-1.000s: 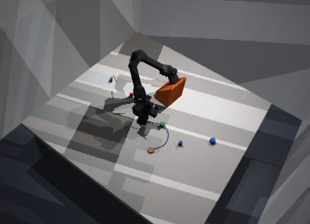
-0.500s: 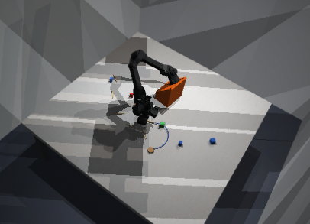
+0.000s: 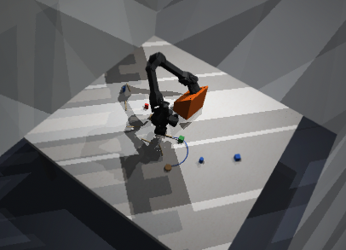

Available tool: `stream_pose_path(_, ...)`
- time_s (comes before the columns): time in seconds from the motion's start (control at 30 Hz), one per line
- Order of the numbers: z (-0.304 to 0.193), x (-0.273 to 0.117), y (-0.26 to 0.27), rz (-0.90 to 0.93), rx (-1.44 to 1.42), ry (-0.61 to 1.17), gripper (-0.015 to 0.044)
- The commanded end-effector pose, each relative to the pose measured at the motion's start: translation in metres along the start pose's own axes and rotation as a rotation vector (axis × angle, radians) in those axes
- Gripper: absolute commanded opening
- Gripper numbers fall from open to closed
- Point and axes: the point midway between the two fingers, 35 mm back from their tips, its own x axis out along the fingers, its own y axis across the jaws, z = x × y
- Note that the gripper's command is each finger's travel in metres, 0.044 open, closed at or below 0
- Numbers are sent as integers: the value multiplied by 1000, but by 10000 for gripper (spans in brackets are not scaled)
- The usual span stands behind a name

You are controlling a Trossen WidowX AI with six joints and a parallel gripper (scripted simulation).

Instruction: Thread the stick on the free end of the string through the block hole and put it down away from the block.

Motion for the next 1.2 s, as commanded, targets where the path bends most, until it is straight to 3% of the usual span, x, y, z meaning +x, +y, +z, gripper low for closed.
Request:
stream_pose_path(0.0,-1,-36,-3,-23,19,3,210)
stream_pose_path(0.17,-1,-36,-3,-23,19,3,210)
stream_pose_path(0.37,-1,-32,-5,-30,12,8,368)
stream_pose_path(0.47,1,-52,-5,-29,13,6,440)
stream_pose_path(1.17,3,-57,-4,-27,5,10,440)
